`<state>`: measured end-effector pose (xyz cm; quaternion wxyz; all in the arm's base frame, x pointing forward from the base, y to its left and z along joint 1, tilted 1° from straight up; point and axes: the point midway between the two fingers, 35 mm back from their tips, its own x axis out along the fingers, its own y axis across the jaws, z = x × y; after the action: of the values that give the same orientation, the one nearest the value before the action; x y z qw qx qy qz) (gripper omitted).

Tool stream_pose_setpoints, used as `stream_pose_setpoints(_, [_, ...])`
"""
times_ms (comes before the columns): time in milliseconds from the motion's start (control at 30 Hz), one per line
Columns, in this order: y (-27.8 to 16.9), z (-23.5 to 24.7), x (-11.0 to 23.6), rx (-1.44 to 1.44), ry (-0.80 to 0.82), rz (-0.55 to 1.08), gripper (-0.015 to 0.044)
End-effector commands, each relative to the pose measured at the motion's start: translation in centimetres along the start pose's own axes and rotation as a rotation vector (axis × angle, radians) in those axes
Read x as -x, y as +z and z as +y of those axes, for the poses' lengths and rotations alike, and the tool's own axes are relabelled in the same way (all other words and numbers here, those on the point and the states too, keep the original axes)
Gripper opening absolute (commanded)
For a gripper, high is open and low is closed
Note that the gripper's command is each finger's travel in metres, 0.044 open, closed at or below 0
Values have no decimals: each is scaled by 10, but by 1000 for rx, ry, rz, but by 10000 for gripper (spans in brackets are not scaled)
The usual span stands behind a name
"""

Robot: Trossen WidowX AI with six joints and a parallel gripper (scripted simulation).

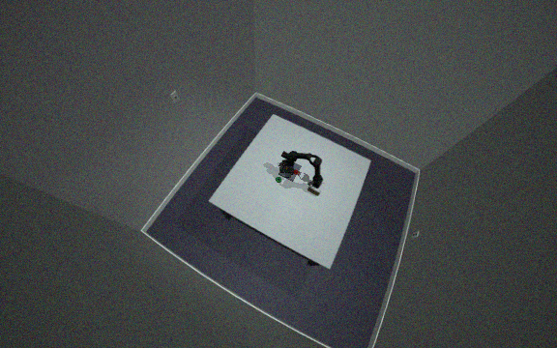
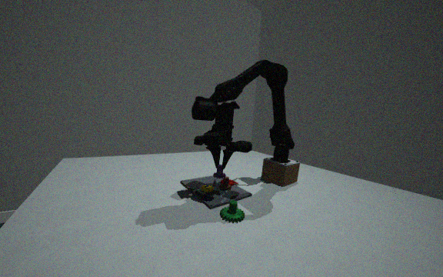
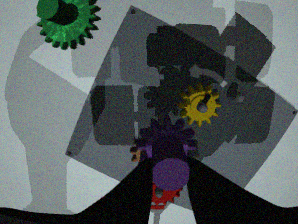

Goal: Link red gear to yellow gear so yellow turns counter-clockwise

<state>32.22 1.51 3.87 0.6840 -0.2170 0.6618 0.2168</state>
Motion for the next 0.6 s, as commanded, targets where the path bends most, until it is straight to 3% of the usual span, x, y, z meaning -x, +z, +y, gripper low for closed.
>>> stream_pose_setpoints(0, [1, 0, 1, -85, 1, -5, 0])
stream_pose_setpoints(367, [1, 0, 1, -377, 2, -5, 0])
stream_pose_setpoints(567, [1, 0, 1, -395, 2, -5, 0])
